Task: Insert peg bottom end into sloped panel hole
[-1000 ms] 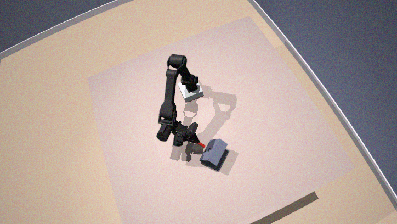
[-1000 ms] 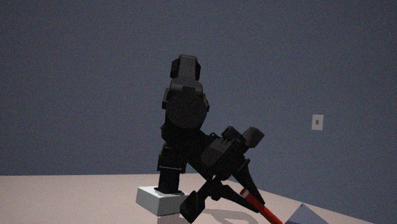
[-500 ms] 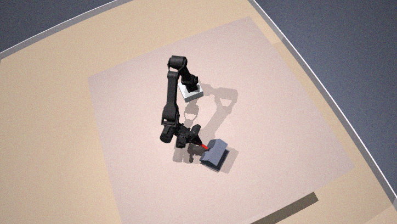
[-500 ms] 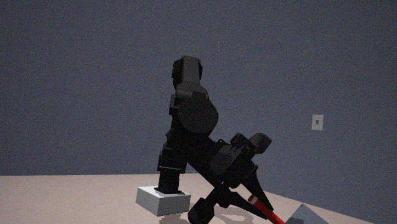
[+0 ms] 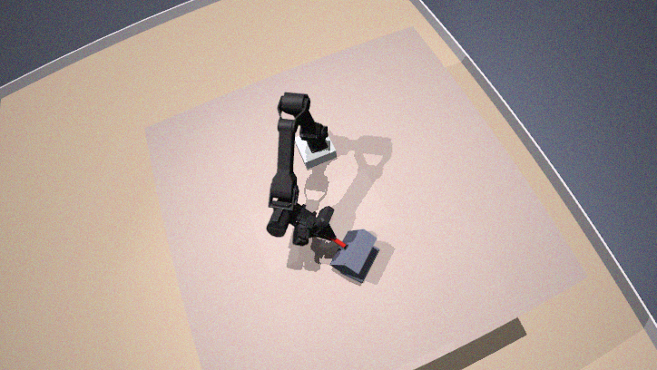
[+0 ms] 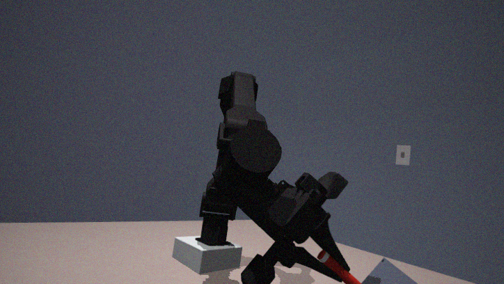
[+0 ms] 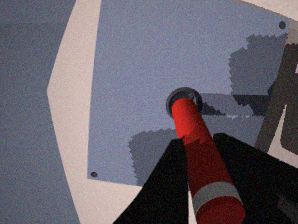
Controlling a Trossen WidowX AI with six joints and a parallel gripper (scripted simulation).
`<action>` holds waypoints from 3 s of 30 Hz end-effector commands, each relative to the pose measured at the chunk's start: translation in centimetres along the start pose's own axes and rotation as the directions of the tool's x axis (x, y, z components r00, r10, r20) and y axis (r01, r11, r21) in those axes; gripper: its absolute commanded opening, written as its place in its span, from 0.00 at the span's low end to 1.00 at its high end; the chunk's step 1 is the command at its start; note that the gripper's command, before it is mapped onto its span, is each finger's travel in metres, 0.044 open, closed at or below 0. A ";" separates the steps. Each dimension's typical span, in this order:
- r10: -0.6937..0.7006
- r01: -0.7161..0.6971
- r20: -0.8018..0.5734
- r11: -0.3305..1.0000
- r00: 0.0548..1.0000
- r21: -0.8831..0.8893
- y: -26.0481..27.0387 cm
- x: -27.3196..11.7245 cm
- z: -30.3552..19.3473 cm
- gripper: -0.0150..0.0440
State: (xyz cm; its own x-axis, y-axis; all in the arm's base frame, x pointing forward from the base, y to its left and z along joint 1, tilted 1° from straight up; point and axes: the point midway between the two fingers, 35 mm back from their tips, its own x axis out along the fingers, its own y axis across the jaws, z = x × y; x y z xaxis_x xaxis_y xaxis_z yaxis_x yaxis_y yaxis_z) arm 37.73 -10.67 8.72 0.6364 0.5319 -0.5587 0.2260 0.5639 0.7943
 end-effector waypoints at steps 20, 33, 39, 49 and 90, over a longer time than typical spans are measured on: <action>0.001 -0.001 0.002 1.000 1.000 -0.005 -0.2 0.2 -0.2 0.25; 0.001 -0.001 0.002 1.000 1.000 -0.005 -0.2 0.9 -0.2 0.25; 0.001 -0.001 0.002 1.000 1.000 -0.005 -0.2 1.2 -0.2 0.25; 0.002 -0.002 0.002 1.000 1.000 -0.005 -0.2 1.9 -0.2 0.25; 0.006 -0.006 0.000 1.000 1.000 -0.010 -0.1 3.4 -0.2 0.39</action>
State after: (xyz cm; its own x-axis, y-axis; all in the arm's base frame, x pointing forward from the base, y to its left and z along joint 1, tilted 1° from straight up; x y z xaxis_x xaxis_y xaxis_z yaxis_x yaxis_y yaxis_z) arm 39.73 -8.86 6.69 0.6378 0.5354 -0.5537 0.2151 0.5664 0.7956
